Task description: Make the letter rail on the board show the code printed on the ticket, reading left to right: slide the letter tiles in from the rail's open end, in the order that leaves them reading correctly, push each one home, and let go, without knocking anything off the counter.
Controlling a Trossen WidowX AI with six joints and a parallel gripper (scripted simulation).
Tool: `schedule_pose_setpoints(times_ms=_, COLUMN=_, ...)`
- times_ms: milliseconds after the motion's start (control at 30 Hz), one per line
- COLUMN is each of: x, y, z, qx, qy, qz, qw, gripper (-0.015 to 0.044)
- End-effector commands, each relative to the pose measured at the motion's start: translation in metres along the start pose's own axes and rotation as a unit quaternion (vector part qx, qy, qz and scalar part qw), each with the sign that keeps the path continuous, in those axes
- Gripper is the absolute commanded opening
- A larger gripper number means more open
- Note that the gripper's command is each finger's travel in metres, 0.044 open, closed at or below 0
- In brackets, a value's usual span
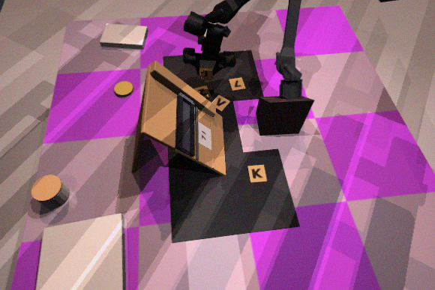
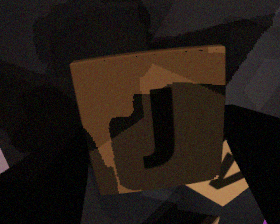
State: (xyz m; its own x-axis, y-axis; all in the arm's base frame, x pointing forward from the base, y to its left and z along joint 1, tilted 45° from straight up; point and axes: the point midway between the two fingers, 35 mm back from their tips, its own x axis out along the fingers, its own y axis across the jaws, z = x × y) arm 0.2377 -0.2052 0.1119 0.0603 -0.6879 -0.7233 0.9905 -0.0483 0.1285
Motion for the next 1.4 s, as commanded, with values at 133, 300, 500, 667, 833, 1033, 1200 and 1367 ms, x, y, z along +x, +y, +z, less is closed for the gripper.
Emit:
schedule_pose_setpoints(times_ms=133, x=-0.028, y=0.027, z=-0.023, qx=-0.003, qy=0.023, qz=0.062, qw=0.998, gripper=0.0)
schedule_pose_setpoints(times_ms=300, x=-0.047, y=0.042, z=-0.039, qx=-0.008, qy=0.04, qz=0.1, qw=0.994, gripper=0.0)
schedule_pose_setpoints(times_ms=500, x=-0.071, y=0.057, z=-0.06, qx=-0.016, qy=0.063, qz=0.144, qw=0.987, gripper=0.0)
schedule_pose_setpoints(times_ms=667, x=-0.093, y=0.068, z=-0.079, qx=-0.027, qy=0.083, qz=0.178, qw=0.98, gripper=0.0)
schedule_pose_setpoints(times_ms=833, x=-0.115, y=0.076, z=-0.098, qx=-0.041, qy=0.104, qz=0.21, qw=0.971, gripper=0.0)
schedule_pose_setpoints(times_ms=1033, x=-0.136, y=0.087, z=-0.124, qx=-0.072, qy=0.118, qz=0.238, qw=0.961, gripper=0.0)
schedule_pose_setpoints(times_ms=1200, x=-0.151, y=0.095, z=-0.147, qx=-0.103, qy=0.123, qz=0.255, qw=0.953, gripper=0.0)
schedule_pose_setpoints(times_ms=1367, x=-0.159, y=0.102, z=-0.167, qx=-0.138, qy=0.118, qz=0.263, qw=0.948, gripper=0.0)
